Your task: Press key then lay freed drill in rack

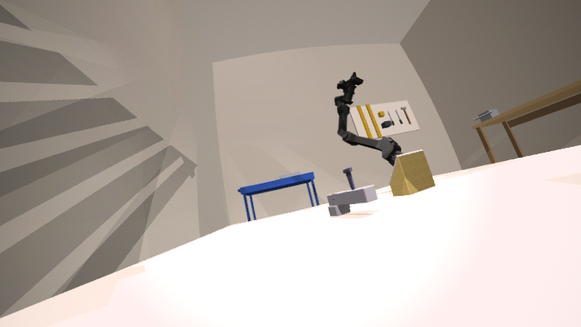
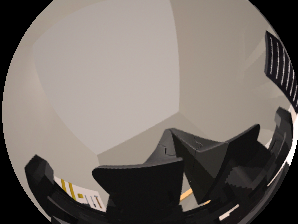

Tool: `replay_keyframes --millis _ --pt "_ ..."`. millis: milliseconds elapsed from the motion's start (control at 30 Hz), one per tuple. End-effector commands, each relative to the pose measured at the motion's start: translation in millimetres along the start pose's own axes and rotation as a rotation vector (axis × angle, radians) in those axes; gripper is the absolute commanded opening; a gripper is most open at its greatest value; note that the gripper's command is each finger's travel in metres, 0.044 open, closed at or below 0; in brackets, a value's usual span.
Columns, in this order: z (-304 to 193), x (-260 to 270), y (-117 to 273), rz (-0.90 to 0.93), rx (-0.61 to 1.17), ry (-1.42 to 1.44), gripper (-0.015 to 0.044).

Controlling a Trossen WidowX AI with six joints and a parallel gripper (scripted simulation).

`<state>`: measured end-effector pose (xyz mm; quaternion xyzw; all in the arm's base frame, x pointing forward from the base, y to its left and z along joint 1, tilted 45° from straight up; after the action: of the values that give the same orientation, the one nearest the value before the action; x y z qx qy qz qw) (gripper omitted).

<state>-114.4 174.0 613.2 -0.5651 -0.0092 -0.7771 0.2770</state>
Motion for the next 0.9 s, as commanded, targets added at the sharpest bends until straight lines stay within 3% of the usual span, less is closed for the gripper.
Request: replay_keyframes --millis 0,467,867 --pt "4.0 -44.2 -28.4 -0.173 -0.045 0.082 0.0000" --pt "59.5 -198.0 -66.8 -0.749 -0.169 0.246 0.0000" --pt "124.6 -334.0 -31.1 -1.278 -0.195 0.281 0.0000"
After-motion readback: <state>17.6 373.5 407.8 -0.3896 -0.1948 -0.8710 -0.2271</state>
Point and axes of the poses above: the point midway between the two fingers, 35 mm back from their tips, its own y axis back along the fingers, its own x axis across the jaws, z = x × y, the point moved 9 cm from there along y, back along the fingers, and after that the axes turned 11 degrees about y, right-handed, at the moved point
